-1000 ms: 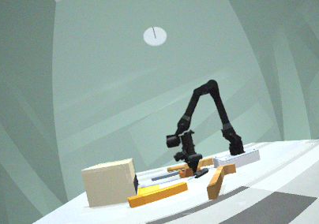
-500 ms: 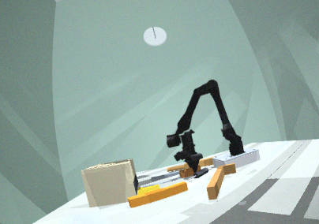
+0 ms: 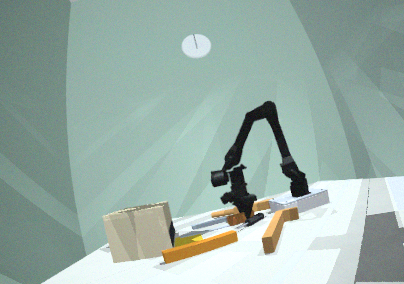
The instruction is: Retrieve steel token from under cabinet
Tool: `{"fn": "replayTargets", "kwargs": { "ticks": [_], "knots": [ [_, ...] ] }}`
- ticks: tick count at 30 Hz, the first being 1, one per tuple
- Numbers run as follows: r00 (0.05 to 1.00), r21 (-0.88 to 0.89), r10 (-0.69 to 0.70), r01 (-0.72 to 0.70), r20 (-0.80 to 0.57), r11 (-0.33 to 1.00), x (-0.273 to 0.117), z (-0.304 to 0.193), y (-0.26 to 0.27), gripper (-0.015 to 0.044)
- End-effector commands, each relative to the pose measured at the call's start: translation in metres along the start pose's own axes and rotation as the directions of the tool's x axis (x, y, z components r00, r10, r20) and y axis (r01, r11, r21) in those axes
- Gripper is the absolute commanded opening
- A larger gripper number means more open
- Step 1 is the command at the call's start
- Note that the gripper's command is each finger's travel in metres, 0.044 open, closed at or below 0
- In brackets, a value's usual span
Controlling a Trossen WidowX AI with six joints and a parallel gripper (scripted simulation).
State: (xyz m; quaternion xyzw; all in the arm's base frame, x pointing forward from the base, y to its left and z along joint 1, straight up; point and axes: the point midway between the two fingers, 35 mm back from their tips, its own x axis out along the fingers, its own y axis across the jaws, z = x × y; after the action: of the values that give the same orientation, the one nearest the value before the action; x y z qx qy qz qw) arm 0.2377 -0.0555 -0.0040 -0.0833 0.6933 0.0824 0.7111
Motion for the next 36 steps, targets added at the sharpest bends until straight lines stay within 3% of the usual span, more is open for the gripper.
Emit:
{"fn": "replayTargets", "kwargs": {
  "ticks": [1, 6, 10, 19, 23, 36],
  "knots": [
    [1.0, 0.001, -0.002, 0.002, -0.001, 1.0, 0.001, -0.001, 0.0, 0.027],
    [1.0, 0.003, -0.002, 0.002, -0.001, 1.0, 0.004, -0.004, 0.0, 0.027],
    [1.0, 0.004, -0.002, 0.002, 0.004, 1.0, 0.001, -0.001, -0.001, 0.0165],
    [1.0, 0.004, -0.002, 0.002, 0.004, 1.0, 0.001, -0.001, -0.001, 0.0105],
    [1.0, 0.004, -0.002, 0.002, 0.004, 1.0, 0.001, -0.001, -0.001, 0.0],
    [1.0, 0.004, -0.002, 0.002, 0.003, 1.0, 0.001, 0.011, -0.001, 0.0]
  ]
}}
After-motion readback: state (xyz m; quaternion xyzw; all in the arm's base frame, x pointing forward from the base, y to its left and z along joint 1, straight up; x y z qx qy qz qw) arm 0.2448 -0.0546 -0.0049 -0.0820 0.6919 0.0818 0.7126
